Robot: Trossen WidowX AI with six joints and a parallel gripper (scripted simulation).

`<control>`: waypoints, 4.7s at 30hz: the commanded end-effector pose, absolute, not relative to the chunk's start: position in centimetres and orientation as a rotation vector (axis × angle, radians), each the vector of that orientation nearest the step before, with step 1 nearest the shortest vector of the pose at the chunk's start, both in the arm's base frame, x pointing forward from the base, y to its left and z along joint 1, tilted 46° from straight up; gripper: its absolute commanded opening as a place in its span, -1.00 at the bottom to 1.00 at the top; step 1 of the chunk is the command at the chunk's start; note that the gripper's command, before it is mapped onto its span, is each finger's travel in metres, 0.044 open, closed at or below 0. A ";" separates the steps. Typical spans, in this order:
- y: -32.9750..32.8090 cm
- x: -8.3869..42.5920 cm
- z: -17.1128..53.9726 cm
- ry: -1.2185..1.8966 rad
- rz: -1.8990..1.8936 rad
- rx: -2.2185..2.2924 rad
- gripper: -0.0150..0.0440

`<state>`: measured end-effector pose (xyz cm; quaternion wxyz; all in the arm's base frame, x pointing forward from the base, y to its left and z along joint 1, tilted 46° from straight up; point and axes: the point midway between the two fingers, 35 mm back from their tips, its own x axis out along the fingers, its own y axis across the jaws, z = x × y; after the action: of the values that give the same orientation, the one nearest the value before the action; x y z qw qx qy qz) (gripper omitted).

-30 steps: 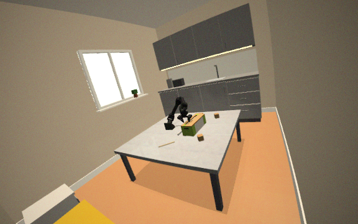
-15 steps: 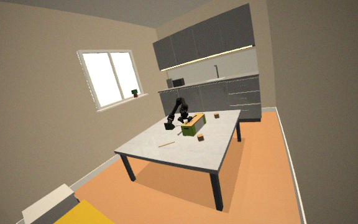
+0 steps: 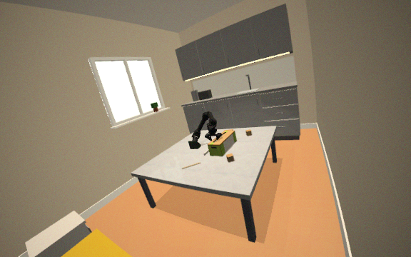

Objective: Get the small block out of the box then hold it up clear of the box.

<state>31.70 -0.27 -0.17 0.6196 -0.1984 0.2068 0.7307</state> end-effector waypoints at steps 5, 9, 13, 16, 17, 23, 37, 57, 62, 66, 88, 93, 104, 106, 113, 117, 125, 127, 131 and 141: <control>1.1 31.6 1.0 0.474 1.683 -0.451 0.86; 1.7 31.5 1.6 0.474 1.683 -0.451 0.86; 2.2 31.5 2.1 0.474 1.683 -0.450 0.86; 2.6 31.4 2.5 0.474 1.683 -0.450 0.86; 2.8 31.4 2.7 0.474 1.683 -0.450 0.86; 3.6 31.4 3.5 0.473 1.683 -0.450 0.86; 5.6 31.2 5.5 0.473 1.684 -0.448 0.86; 8.3 31.0 8.3 0.472 1.684 -0.447 0.86; 8.9 30.9 9.0 0.472 1.684 -0.446 0.86; 9.5 30.9 9.5 0.471 1.684 -0.446 0.86; 4.9 32.9 8.4 0.501 1.647 -0.458 0.86; -2.4 33.2 5.0 0.508 1.629 -0.446 0.86; -1.6 33.2 7.8 0.318 1.644 -0.735 0.47; -0.4 33.0 9.6 0.204 1.652 -0.900 0.47; 4.0 31.1 15.5 -0.232 1.617 -1.465 0.47; 6.4 29.2 18.5 -0.504 1.542 -1.775 0.47; 7.7 27.8 20.2 -0.680 1.470 -1.961 0.47; 7.7 27.8 20.2 -0.680 1.470 -1.961 0.47; 10.1 27.6 17.7 -0.677 1.478 -1.966 0.47; 14.4 26.3 13.8 -0.683 1.466 -1.961 0.47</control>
<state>26.46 13.87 14.13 0.2938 -0.7329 -0.2578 0.5569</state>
